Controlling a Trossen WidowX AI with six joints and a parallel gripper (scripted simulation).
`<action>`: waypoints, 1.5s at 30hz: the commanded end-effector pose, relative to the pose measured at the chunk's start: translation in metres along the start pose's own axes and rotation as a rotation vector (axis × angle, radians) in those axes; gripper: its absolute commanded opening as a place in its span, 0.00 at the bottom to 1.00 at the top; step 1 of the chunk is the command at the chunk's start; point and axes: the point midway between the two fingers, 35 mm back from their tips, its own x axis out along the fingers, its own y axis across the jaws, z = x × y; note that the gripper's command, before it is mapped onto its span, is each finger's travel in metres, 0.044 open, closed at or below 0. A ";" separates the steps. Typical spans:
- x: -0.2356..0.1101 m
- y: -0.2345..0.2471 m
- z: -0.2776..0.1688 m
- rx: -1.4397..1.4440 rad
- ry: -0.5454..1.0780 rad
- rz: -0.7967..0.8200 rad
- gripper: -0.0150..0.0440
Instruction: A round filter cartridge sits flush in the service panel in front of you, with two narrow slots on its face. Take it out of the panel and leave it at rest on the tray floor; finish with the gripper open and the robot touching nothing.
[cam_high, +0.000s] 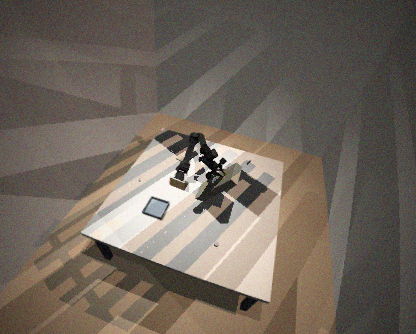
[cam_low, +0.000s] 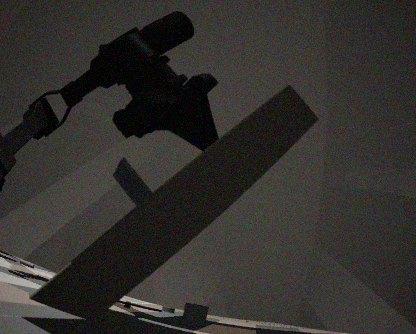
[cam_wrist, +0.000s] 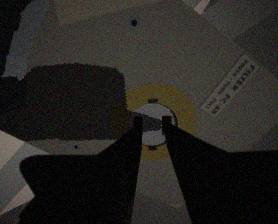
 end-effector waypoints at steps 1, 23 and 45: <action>0.001 0.000 0.000 0.002 0.003 0.002 0.43; 0.013 0.000 0.000 0.001 0.003 0.002 0.43; 0.013 0.000 -0.001 0.005 0.003 -0.007 0.36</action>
